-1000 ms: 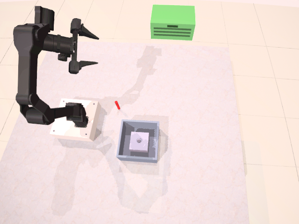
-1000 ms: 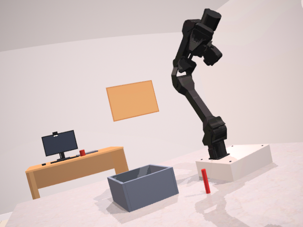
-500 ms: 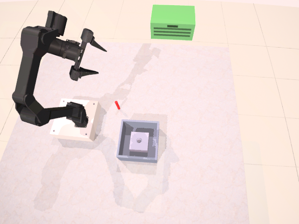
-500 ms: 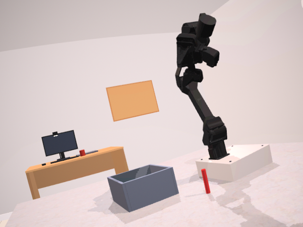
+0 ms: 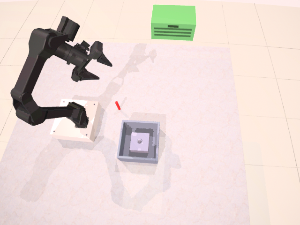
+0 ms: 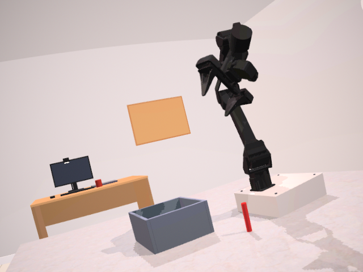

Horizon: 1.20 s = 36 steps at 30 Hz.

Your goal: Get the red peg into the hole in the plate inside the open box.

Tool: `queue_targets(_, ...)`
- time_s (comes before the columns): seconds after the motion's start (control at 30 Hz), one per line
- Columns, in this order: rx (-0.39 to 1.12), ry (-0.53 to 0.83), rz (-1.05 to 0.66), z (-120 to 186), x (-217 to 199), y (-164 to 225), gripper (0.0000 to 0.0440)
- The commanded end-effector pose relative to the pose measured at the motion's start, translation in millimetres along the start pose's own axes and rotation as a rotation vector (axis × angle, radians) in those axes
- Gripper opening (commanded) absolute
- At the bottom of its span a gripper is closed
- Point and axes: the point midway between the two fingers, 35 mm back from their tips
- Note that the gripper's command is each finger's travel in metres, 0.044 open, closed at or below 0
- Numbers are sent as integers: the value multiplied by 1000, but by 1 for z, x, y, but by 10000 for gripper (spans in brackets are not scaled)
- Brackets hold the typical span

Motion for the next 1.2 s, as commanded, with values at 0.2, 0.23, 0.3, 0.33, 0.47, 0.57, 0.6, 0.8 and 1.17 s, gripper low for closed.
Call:
queue_targets(0.2,47,-101,-295,-17,16,3,440)
queue_targets(0.23,54,-112,-328,-19,18,3,440)
queue_targets(0.3,68,-133,-394,-23,21,4,440)
queue_targets(0.33,76,-144,-427,-25,23,4,440)
queue_targets(0.47,109,-187,-557,-32,31,5,440)
queue_targets(0.57,137,-219,-654,-38,37,5,440)
queue_targets(0.6,148,-229,-686,-40,39,5,440)
queue_targets(0.8,217,-292,-876,-51,52,5,440)
queue_targets(1.17,382,-398,-1210,-71,78,2,440)
Point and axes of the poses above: the point midway between the two fingers, 35 mm back from their tips, its own z axis back along the fingers, its own x axis across the jaws, y = z × x, and after that the axes turned 8 degrees about z, right-handed
